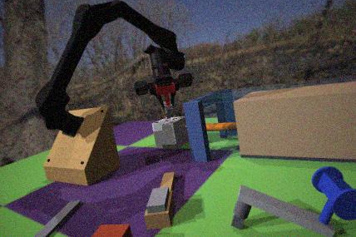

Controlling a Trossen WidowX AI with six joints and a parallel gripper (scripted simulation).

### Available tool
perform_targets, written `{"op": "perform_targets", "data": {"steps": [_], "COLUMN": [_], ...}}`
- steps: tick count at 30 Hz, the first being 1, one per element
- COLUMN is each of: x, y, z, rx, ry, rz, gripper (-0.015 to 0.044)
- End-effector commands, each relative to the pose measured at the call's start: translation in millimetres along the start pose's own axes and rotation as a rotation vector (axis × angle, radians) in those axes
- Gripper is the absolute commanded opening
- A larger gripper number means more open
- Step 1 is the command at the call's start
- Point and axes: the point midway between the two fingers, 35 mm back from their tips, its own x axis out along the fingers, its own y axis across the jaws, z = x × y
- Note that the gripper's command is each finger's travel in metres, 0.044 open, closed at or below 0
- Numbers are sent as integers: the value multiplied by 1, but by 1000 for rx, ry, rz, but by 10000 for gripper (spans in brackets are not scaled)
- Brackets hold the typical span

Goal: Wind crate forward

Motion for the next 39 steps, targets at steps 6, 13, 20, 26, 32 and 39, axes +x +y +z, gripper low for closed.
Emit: {"op": "perform_targets", "data": {"steps": [6, 13, 20, 26, 32, 39], "x": [12, 13, 15, 16, 18, 19], "y": [1, 1, 0, 0, 0, 0], "z": [6, 6, 7, 7, 8, 9], "rx": [-5, -6, -7, -7, -7, -7], "ry": [9, 4, 4, 4, 4, 4], "rz": [-6, -4, -4, -4, -4, -4], "gripper": [0, 0, 0, 0, 0, 0]}}
